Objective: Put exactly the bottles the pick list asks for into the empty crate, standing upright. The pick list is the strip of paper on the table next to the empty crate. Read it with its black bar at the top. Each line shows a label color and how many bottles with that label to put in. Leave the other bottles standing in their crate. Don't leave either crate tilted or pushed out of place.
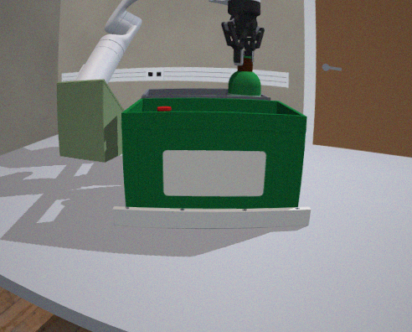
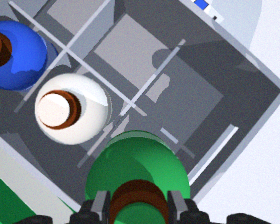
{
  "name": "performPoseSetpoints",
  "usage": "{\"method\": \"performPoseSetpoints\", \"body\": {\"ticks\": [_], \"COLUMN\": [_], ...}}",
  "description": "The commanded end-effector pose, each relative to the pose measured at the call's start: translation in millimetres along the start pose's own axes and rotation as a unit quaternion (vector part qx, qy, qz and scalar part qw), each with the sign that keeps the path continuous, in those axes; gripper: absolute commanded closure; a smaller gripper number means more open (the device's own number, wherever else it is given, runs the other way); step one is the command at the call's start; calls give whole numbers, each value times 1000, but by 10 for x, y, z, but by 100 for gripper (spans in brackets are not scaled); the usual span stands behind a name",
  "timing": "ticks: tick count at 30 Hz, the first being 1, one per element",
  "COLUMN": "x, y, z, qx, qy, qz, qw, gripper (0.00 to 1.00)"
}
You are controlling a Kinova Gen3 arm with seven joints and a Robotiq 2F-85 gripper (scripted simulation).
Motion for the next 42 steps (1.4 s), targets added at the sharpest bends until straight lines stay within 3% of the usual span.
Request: {"method": "performPoseSetpoints", "body": {"ticks": [1, 42], "x": [-2, -372], "y": [4, 5], "z": [-1, -1], "qx": [0, 0], "qy": [0, 0], "qz": [-1, -1], "qw": [1000, 1000], "gripper": [90, 90]}}
Point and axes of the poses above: the point where the finger pads meet when closed, its own x axis back along the fingers, its own z axis across the jaws, y = z × x, the point moved 5 cm from there along x, back along the fingers, and after that the axes turned 12 degrees about -x, right-handed, at the moved point
